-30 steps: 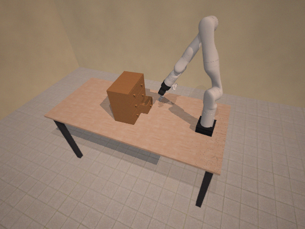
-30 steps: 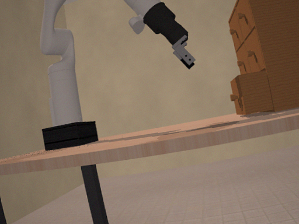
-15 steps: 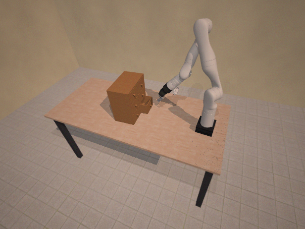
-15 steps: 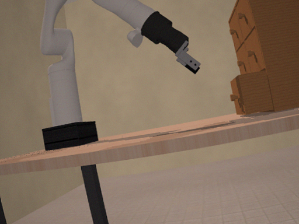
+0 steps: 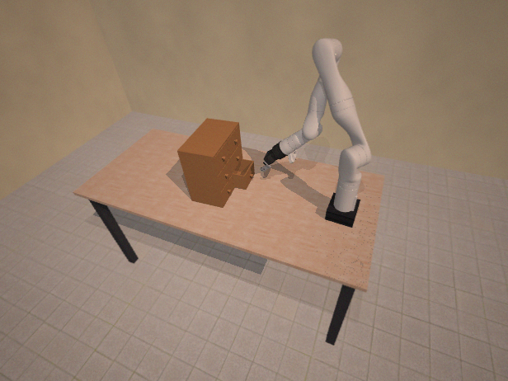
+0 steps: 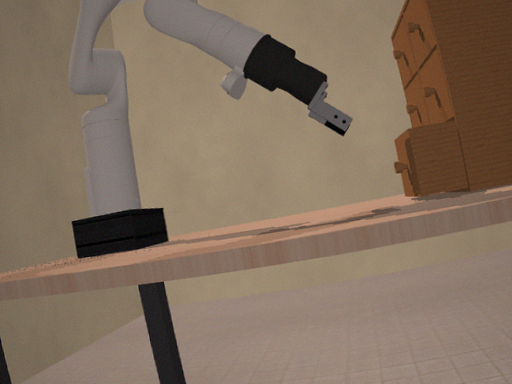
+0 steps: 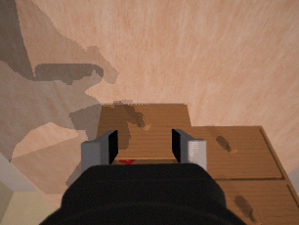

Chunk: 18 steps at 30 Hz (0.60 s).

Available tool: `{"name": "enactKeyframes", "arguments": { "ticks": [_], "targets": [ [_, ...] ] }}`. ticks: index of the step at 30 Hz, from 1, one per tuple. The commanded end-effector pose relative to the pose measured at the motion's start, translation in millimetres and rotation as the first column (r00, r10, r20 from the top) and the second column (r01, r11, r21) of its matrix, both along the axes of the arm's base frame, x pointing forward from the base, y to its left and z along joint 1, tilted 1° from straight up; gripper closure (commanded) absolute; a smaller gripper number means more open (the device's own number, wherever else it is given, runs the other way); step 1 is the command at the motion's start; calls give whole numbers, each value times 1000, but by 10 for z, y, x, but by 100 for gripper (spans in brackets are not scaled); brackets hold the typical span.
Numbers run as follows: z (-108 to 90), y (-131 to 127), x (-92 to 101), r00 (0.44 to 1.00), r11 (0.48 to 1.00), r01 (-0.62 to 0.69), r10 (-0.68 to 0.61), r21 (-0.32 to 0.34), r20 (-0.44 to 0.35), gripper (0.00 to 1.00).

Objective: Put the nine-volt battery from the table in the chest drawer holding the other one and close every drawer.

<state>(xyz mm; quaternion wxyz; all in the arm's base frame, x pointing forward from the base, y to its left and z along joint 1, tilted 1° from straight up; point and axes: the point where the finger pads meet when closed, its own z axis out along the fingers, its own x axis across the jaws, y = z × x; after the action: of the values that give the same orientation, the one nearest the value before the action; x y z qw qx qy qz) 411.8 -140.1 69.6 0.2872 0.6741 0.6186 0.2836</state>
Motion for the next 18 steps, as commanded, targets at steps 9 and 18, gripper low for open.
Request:
{"name": "enactKeyframes", "arguments": {
  "ticks": [9, 18],
  "targets": [
    [-81, 2, 4, 1000, 1000, 8, -9, 13, 24, 0],
    [-82, 0, 7, 1000, 1000, 9, -10, 14, 27, 0]
  ]
}}
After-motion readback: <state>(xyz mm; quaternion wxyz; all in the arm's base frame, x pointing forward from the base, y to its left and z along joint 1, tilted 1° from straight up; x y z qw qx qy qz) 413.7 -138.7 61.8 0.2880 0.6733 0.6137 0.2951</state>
